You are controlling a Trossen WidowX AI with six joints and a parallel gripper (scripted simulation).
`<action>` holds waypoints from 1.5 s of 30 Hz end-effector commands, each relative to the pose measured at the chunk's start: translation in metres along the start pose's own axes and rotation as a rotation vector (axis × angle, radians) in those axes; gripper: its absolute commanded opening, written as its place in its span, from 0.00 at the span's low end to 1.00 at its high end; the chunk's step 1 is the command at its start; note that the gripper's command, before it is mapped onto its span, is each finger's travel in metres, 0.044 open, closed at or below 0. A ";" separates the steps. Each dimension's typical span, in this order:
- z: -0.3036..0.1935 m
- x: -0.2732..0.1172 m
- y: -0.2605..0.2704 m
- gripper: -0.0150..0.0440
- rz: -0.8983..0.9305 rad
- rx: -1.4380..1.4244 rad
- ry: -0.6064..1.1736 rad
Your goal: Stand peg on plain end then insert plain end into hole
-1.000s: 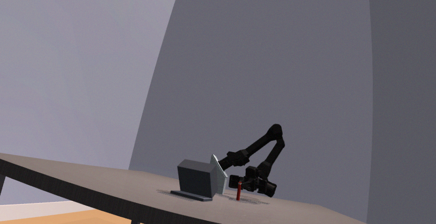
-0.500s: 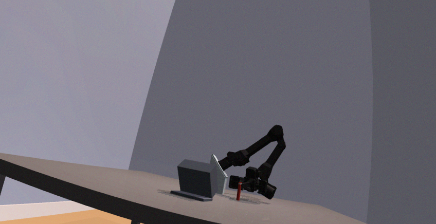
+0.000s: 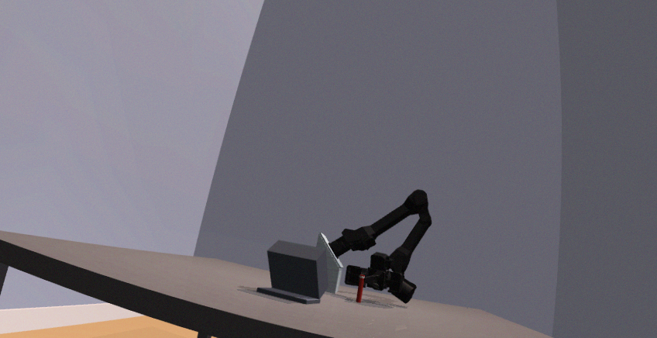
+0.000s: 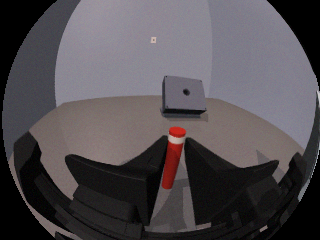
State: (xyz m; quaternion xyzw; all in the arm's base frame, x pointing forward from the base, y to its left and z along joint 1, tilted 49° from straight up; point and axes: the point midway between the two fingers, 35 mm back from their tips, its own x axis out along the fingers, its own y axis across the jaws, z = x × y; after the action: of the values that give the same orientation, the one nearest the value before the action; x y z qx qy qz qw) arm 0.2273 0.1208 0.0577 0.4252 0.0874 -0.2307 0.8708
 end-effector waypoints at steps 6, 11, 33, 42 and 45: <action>0.000 0.000 0.000 0.47 -0.001 0.000 0.001; 0.000 0.000 0.000 0.47 -0.001 0.000 0.001; 0.000 0.000 0.000 0.88 -0.001 0.000 0.001; 0.000 0.000 0.000 1.00 -0.001 0.000 0.001; 0.011 0.002 0.004 1.00 -0.016 0.004 0.005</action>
State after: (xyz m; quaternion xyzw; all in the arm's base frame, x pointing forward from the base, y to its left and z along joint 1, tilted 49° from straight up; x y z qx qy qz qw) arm 0.2279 0.1191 0.0600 0.4246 0.0884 -0.2319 0.8707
